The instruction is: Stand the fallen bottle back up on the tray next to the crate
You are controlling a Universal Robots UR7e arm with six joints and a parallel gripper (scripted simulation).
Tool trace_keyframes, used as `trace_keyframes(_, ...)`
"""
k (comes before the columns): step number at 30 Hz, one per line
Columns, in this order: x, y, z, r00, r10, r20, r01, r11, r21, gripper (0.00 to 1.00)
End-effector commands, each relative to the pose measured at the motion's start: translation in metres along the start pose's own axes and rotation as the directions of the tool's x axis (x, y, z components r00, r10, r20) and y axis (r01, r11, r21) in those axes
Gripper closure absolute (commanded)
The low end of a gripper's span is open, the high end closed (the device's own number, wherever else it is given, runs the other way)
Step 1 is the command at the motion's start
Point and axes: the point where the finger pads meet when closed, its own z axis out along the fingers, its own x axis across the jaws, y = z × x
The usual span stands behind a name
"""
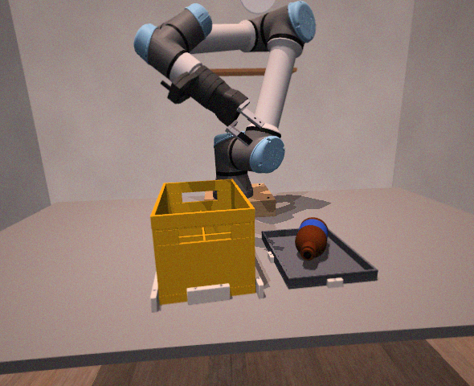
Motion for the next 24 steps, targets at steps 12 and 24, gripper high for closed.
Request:
trace_keyframes(12, -0.0002, -0.0001, -0.0002, 1.0, -0.001, 0.0, 0.001, 1.0, 0.001, 0.0)
trace_keyframes(24, 0.0003, 0.0003, 0.0032, 1.0, -0.004, -0.013, 0.004, 1.0, 0.001, 0.0)
